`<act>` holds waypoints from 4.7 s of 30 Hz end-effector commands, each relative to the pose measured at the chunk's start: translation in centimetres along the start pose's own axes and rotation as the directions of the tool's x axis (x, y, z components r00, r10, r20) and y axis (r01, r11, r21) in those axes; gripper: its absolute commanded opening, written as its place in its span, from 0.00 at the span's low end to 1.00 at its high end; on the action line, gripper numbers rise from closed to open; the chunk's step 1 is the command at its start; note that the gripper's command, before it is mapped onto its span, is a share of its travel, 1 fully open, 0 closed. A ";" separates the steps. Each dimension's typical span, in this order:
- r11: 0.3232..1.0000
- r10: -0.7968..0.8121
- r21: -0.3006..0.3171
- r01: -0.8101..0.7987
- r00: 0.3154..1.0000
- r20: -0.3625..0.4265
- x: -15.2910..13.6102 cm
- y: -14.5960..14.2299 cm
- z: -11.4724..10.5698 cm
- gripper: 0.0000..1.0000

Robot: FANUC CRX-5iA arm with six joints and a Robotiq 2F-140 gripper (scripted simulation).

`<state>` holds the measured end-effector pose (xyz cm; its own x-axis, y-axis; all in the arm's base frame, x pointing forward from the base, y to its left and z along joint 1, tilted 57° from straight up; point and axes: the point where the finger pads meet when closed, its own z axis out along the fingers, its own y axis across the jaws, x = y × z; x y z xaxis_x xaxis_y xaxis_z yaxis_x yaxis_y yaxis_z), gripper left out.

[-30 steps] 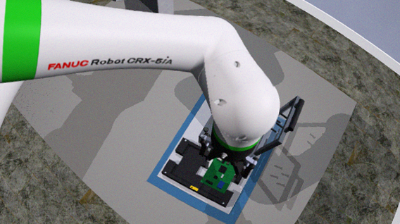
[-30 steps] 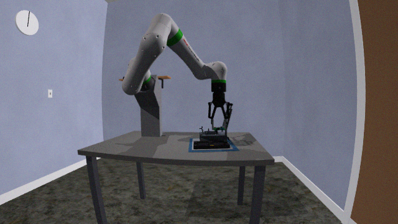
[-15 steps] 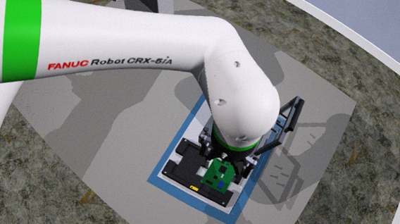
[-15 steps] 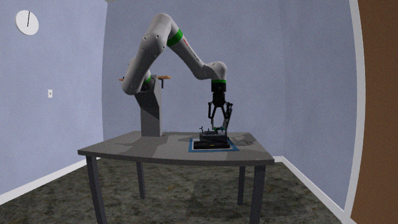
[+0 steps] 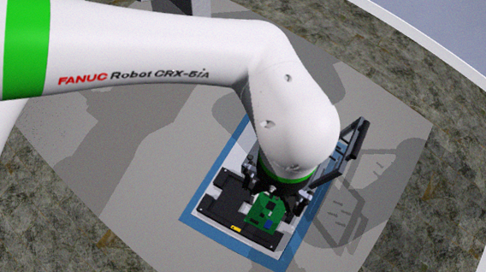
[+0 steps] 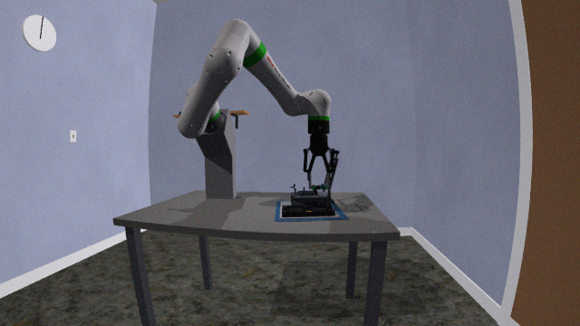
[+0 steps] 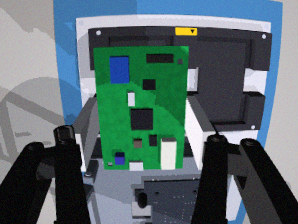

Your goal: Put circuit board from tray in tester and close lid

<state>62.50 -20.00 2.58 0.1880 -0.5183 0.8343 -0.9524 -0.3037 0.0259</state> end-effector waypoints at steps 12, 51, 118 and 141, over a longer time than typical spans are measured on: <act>1.000 0.000 0.000 0.000 1.000 0.000 -0.7 0.1 -0.1 0.46; 1.000 0.000 0.000 0.000 1.000 0.000 -9.6 2.3 -0.7 0.46; 1.000 0.000 0.000 0.000 1.000 0.000 -17.0 4.1 -1.3 0.46; 1.000 0.000 0.000 0.000 1.000 0.000 -17.0 4.1 -1.0 0.46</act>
<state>55.12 -11.58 -10.85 0.1880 -0.5182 0.8344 -0.9524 -0.3037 0.0259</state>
